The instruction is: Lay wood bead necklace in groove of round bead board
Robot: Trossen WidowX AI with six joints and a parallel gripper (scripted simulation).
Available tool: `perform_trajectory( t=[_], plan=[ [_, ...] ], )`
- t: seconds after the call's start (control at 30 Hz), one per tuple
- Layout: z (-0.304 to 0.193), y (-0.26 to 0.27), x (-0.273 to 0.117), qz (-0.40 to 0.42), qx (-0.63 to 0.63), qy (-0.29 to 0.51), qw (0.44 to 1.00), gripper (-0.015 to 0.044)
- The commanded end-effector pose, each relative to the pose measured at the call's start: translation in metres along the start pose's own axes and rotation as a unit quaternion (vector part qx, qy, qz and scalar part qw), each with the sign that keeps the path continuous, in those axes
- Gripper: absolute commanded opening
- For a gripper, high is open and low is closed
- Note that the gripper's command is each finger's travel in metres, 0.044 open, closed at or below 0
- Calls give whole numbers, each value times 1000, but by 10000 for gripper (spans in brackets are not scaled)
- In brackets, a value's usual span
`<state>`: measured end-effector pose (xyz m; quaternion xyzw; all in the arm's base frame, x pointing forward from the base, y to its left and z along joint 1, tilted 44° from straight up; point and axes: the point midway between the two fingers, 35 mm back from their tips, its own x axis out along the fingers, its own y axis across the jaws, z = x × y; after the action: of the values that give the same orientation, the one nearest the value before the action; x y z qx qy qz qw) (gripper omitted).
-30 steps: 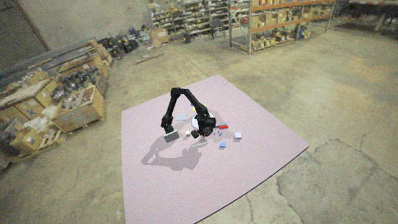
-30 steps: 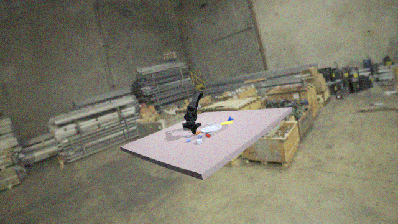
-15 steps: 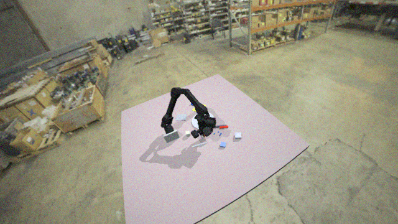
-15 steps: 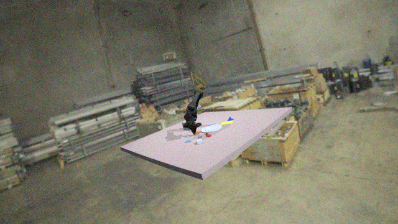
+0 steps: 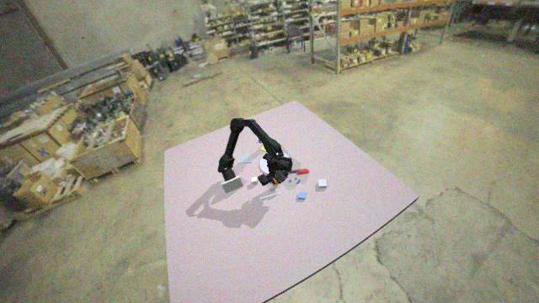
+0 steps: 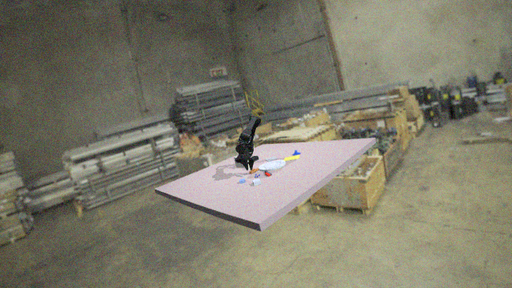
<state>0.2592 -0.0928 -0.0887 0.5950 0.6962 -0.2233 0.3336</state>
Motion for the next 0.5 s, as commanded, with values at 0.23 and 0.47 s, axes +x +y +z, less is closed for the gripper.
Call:
perform_trajectory(
  t=[0.23, 0.47],
  plan=[
    [1, 0, -11, 0, -2, -2, 1000, 440],
    [1, 0, -11, 0, -2, -2, 1000, 440]
  ],
)
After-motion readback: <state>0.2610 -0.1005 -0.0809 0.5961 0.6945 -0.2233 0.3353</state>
